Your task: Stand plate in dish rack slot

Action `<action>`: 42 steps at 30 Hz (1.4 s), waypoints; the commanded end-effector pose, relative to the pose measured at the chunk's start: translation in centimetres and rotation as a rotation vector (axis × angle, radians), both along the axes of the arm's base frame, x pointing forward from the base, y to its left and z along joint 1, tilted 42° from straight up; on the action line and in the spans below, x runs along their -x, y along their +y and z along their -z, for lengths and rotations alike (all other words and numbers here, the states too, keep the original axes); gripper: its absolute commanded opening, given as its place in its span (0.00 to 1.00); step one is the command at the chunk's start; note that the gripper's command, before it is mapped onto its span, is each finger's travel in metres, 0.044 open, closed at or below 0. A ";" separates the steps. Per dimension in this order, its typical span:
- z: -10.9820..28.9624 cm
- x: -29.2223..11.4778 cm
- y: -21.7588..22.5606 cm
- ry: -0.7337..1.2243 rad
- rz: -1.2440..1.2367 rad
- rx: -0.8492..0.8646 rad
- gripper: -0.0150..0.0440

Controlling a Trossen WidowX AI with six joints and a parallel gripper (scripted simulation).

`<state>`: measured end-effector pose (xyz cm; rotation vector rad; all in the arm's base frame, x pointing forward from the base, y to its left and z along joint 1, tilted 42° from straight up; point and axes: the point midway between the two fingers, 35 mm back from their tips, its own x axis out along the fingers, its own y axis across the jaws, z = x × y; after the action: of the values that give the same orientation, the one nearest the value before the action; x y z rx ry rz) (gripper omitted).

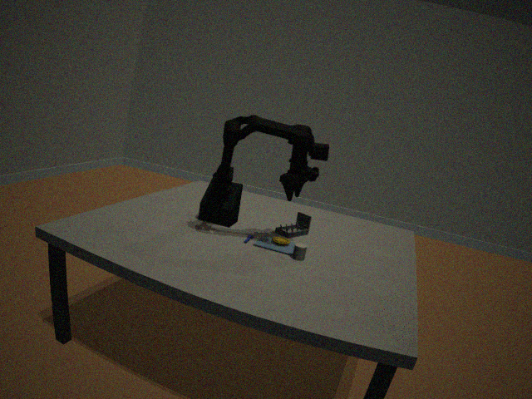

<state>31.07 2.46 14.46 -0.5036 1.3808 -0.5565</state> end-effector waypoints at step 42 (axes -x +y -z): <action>10.8 -0.2 -11.4 0.019 0.010 0.033 0.93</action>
<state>31.57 -8.54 4.21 -0.5247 1.3829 -0.5860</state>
